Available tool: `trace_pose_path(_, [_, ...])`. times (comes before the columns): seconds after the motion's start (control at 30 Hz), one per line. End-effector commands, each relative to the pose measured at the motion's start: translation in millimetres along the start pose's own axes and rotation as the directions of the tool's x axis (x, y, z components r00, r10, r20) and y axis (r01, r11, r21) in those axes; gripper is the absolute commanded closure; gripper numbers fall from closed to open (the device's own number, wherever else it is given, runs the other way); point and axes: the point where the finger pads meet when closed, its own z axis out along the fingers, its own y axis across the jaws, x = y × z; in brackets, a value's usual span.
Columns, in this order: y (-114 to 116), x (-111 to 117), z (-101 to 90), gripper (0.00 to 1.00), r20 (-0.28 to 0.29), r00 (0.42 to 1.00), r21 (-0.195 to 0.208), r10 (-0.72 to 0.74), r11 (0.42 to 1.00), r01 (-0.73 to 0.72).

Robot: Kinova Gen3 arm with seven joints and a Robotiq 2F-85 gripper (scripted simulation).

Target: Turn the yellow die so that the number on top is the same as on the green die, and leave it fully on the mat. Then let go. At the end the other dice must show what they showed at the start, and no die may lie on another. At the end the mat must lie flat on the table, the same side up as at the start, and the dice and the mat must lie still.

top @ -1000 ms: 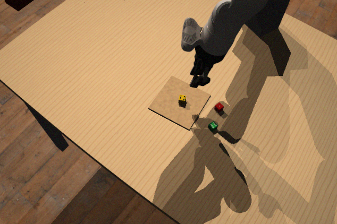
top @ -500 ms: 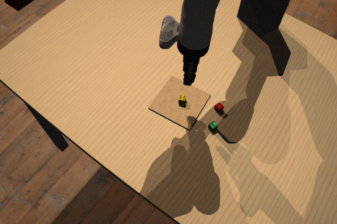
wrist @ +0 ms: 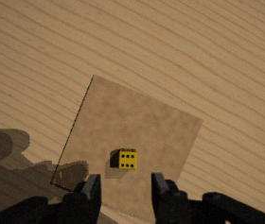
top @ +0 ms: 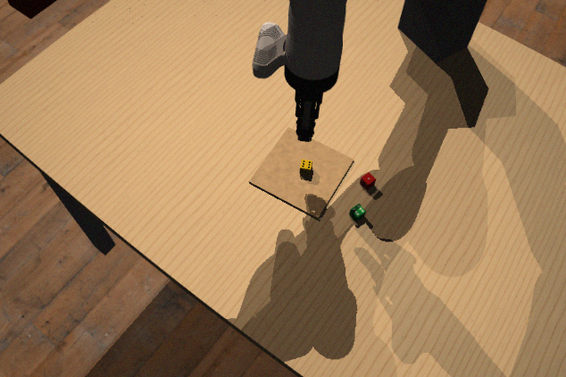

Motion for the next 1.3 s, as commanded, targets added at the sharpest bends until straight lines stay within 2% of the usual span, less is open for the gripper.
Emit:
trace_pose_path(0.0, [0,2,-0.6,0.0,-0.004,1.0,0.001,0.003,1.0,-0.003])
trace_pose_path(0.6, [0,2,-4.3,0.0,-0.004,1.0,-0.002,0.003,1.0,-0.003])
trace_pose_path(1.03, [0,2,-43.7,0.0,-0.003,1.0,-0.003,0.003,1.0,-0.003])
trace_pose_path(1.27, [0,2,-52.2,0.0,-0.003,1.0,-0.003,0.003,1.0,-0.003])
